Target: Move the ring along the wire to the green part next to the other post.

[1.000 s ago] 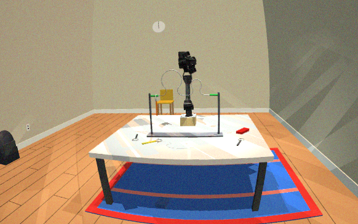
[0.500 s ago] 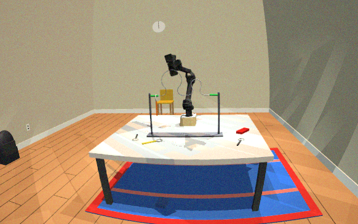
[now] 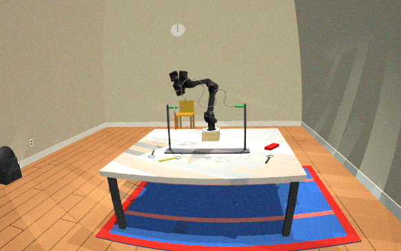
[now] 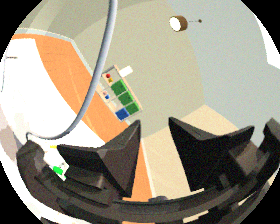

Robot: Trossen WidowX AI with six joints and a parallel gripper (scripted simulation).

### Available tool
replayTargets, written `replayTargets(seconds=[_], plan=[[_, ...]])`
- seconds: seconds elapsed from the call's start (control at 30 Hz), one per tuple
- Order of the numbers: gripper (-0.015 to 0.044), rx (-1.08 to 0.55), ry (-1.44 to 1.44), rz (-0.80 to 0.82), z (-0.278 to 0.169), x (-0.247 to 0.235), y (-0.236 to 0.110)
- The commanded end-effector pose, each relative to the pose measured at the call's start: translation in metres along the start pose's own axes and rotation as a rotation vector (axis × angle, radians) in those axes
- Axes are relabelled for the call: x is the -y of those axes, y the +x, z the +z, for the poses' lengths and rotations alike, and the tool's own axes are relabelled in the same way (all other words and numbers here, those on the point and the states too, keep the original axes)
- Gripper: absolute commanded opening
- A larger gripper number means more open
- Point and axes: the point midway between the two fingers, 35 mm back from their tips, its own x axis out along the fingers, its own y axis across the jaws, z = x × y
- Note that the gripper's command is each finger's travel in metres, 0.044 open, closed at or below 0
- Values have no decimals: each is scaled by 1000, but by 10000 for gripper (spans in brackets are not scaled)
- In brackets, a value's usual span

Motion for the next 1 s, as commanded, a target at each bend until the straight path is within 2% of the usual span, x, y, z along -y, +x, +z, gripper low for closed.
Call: replayTargets(seconds=[0.0,0.33,0.53,0.73,0.97], plan=[[160,-28,54,16,-30,-18,1],[160,-115,320,52,-128,-84,-16],[160,-111,506,108,-164,-144,-37],[160,-95,732,182,-183,-215,-75],[160,-79,1008,260,-175,-286,-128]])
